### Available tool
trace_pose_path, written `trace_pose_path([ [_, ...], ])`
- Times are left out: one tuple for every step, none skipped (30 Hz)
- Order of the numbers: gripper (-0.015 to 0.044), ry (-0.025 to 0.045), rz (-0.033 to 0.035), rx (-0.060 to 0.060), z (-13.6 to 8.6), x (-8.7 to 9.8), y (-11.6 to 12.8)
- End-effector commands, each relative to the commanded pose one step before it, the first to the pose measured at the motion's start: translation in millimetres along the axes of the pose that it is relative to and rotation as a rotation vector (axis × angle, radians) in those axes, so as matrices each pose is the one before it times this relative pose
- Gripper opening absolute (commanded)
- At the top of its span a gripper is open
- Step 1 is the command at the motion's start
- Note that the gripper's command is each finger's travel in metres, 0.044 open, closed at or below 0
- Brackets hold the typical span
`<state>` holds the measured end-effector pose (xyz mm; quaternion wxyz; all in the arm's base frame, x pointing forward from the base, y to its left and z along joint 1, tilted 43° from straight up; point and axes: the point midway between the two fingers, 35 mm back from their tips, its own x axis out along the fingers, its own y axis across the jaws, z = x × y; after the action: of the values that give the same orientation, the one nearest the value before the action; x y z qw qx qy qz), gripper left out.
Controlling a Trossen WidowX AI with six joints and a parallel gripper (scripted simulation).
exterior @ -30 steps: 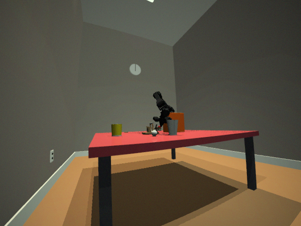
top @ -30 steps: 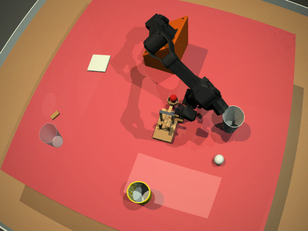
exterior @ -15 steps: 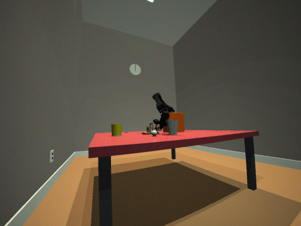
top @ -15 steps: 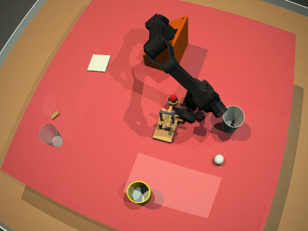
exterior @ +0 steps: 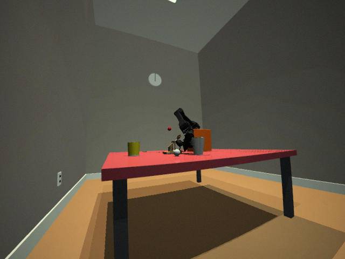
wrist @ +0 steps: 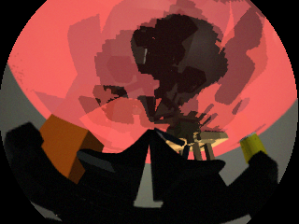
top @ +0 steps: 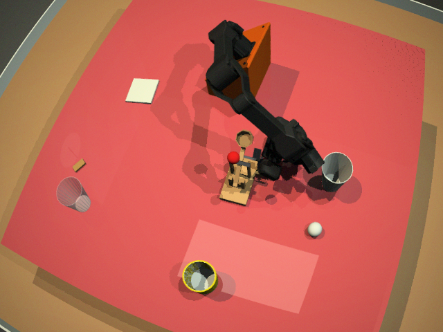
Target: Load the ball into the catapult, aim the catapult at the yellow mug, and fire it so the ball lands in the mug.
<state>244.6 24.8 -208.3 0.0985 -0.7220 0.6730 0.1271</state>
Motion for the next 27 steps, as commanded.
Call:
trace_pose_path([
  [0.0, -0.00785, -0.00355, -0.0043, 2.65, -20.44, -4.42],
  [0.0, -0.00503, -0.00069, 0.0004, 0.05, -17.55, -2.32],
  [0.0, -0.00365, -0.00027, 0.0005, -0.5, -18.04, -1.16],
  [0.0, -0.00226, 0.00008, 0.0008, -1.08, -18.41, 0.04],
  [0.0, -0.00085, 0.00034, 0.001, -1.61, -17.83, 1.17],
  [0.0, 0.00015, 0.00035, 0.0008, -1.43, -12.18, 1.43],
  [0.0, 0.00082, 0.00046, 0.0011, -1.89, -13.36, 2.15],
  [0.0, 0.00146, 0.00051, 0.0013, -2.2, -13.12, 2.7],
  [0.0, 0.00091, 0.00025, 0.0007, -1.16, -6.17, 1.47],
  [0.0, 0.00039, 0.0001, 0.0003, -0.47, -2.37, 0.6],
  [0.0, 0.0, 0.0, 0.0, 0.0, 0.0, 0.0],
  [0.0026, -0.00348, -0.00967, -0.0068, 5.37, 25.56, -5.69],
  [0.0053, -0.00434, 0.00007, 0.0055, 0.15, -0.31, -0.97],
  [0.0079, -0.00722, 0.00012, 0.0093, 0.26, -0.52, -1.62],
  [0.0105, -0.01007, 0.00018, 0.013, 0.36, -0.74, -2.28],
  [0.0131, -0.01289, 0.00024, 0.0168, 0.48, -0.96, -2.96],
  [0.0157, -0.01564, 0.00031, 0.0205, 0.6, -1.17, -3.66],
  [0.0184, -0.01711, 0.00036, 0.0227, 0.68, -1.3, -4.09],
  [0.021, -0.01702, 0.00037, 0.0229, 0.72, -1.32, -4.15],
  [0.0236, -0.0169, 0.00038, 0.023, 0.76, -1.33, -4.21],
  [0.0263, -0.01678, 0.00039, 0.0231, 0.79, -1.34, -4.27],
  [0.0289, -0.01381, -0.00074, 0.0238, 0.11, -1.3, -4.04],
  [0.0315, -0.01383, -0.00069, 0.0242, 0.15, -1.31, -4.13],
  [0.0341, -0.01371, -0.00065, 0.0243, 0.19, -1.31, -4.18],
  [0.0368, -0.0136, -0.0006, 0.0243, 0.24, -1.31, -4.22],
  [0.0394, -0.01349, -0.00057, 0.0244, 0.28, -1.31, -4.27],
  [0.042, -0.01336, -0.00053, 0.0245, 0.33, -1.31, -4.31],
])
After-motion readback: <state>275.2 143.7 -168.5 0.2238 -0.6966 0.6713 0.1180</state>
